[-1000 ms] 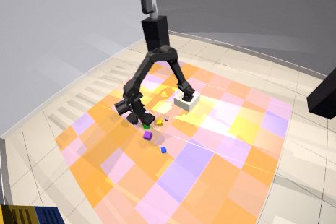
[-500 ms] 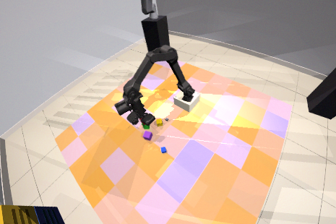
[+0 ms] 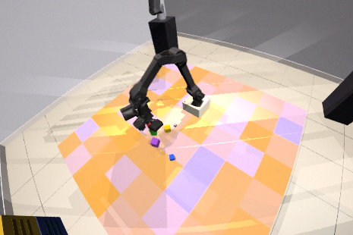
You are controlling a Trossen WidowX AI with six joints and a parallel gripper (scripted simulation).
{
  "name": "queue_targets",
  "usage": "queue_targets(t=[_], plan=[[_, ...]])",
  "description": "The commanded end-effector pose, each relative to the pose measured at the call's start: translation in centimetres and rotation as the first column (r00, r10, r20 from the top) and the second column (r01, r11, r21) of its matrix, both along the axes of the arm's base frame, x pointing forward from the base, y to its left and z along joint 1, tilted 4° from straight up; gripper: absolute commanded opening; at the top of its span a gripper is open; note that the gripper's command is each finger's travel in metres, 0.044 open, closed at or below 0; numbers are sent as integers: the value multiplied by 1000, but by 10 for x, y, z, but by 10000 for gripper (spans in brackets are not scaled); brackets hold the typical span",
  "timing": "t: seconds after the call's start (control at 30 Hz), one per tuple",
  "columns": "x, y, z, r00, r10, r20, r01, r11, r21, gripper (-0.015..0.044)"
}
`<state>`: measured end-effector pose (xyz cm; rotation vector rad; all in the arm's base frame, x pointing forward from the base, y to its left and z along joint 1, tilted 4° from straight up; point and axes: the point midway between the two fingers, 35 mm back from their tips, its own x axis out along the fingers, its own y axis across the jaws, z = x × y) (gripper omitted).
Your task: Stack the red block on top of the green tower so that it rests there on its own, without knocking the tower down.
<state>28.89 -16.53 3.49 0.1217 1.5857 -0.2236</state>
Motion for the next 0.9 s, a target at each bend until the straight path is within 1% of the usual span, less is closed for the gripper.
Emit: queue_targets(t=[0.0,0.13,0.87], plan=[[0,0,0,1000,0,0,0,1000,-1,341],[0,0,0,1000,0,0,0,1000,-1,440],[0,0,0,1000,0,0,0,1000,-1,440]])
